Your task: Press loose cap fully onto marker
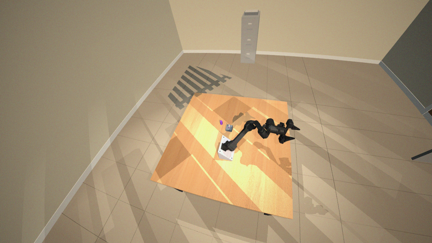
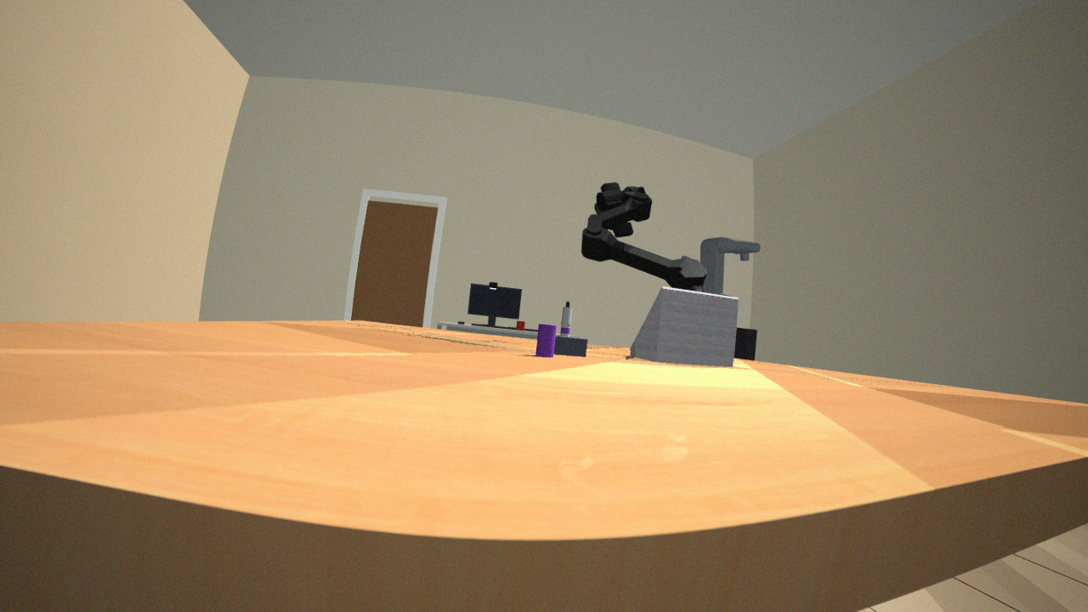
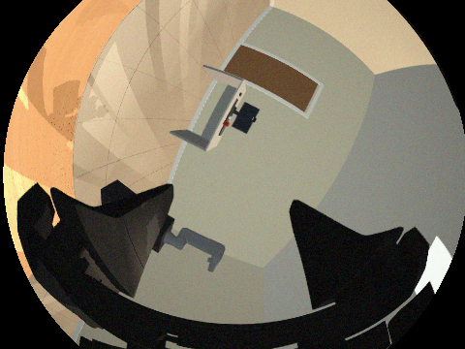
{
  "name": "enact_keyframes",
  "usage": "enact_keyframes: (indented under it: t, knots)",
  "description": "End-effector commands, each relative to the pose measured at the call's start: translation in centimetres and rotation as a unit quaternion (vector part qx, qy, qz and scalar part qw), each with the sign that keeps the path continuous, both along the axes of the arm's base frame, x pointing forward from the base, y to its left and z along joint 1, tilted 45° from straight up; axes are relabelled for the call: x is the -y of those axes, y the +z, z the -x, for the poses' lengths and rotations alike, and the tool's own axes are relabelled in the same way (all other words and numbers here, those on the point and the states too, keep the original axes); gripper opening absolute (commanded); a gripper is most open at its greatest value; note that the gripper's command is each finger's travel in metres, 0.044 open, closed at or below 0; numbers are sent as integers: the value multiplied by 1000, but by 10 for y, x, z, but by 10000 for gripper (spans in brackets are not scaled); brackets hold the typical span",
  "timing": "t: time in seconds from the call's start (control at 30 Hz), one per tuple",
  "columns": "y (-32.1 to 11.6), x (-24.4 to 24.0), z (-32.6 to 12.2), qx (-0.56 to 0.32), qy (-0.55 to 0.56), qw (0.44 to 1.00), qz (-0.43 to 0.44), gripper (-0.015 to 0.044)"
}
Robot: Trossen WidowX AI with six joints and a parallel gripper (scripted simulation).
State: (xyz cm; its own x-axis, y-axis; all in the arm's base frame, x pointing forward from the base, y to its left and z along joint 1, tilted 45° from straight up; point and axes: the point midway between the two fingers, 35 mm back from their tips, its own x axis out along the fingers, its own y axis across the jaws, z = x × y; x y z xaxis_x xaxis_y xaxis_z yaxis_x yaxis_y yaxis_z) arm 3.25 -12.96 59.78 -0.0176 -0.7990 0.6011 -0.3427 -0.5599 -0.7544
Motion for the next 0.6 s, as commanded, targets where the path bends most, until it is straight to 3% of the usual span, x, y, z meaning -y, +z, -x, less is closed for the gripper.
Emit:
enact_keyframes:
  t: [0.0,0.17,0.37,0.57]
  knots:
    - [1,-1,2,3,-1,1000,2,374]
    - [18,-20,56,75,-38,995,55,244]
    - [32,-63,123,157,-92,973,139,244]
    - [34,-98,157,199,-130,950,201,244]
